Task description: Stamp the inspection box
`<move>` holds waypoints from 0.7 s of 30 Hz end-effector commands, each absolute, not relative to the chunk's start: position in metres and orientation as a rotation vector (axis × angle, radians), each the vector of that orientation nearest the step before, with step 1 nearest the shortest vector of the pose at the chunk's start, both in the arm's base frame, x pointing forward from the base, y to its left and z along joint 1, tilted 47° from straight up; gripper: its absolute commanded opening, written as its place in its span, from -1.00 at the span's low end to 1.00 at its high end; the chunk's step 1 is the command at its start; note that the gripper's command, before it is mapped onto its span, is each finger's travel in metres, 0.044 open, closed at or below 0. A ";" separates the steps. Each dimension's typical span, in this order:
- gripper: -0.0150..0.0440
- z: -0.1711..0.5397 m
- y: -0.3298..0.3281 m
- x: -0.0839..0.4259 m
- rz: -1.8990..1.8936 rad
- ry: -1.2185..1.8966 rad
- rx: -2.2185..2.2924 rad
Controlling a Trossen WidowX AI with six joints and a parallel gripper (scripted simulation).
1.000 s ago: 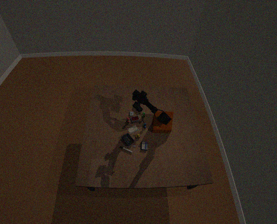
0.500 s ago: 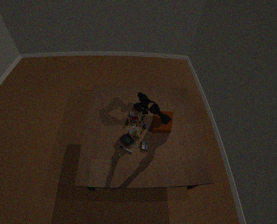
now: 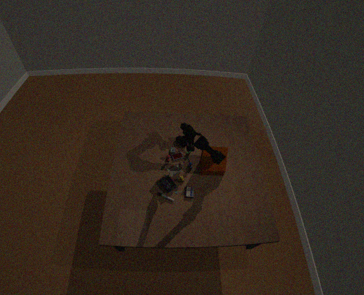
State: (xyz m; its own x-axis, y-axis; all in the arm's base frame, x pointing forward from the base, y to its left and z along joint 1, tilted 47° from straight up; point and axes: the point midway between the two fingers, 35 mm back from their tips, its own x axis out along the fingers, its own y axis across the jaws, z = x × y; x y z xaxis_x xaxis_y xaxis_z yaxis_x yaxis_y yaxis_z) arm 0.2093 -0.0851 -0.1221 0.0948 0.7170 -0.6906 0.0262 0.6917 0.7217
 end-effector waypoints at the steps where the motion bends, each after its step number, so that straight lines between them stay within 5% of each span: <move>1: 0.29 -0.127 -0.080 0.210 0.572 1.399 0.680; 21: 0.29 -0.149 -0.056 0.213 0.573 1.398 0.681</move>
